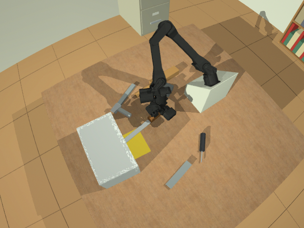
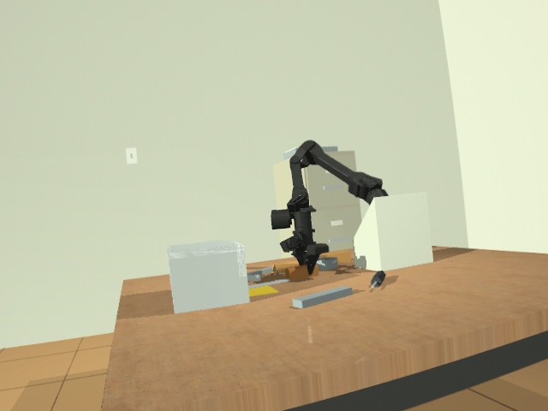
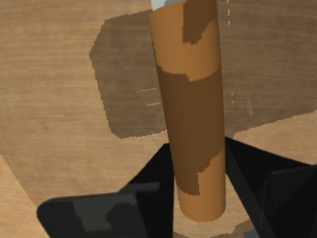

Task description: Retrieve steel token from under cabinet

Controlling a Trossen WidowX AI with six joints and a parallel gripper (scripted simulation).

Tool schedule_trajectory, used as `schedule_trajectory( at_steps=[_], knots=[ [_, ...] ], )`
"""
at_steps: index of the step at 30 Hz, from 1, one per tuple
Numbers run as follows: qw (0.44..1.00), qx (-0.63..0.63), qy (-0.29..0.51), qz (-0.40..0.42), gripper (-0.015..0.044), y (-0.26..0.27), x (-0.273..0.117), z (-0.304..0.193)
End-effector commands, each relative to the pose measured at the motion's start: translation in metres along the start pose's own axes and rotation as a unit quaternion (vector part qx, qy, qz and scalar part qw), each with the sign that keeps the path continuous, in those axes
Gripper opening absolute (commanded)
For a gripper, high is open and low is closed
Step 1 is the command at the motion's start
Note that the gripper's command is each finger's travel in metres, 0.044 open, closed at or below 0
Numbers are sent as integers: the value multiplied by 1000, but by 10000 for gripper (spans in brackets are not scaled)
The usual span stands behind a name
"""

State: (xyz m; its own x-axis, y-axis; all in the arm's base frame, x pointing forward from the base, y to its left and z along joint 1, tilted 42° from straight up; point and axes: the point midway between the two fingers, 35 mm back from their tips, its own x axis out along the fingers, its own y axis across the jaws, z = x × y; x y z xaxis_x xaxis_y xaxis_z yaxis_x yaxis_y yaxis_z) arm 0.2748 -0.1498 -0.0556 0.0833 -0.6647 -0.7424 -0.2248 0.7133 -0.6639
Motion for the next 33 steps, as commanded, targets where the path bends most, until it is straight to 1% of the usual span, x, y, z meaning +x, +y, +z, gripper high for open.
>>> schedule_trajectory(
  at_steps=[1,31,33],
  knots=[
    [1000,-3,3,2,0,0,1,-8],
    [1000,-3,4,1,0,-2,1,-45],
    [1000,-2,2,0,0,-2,0,-41]
  ],
)
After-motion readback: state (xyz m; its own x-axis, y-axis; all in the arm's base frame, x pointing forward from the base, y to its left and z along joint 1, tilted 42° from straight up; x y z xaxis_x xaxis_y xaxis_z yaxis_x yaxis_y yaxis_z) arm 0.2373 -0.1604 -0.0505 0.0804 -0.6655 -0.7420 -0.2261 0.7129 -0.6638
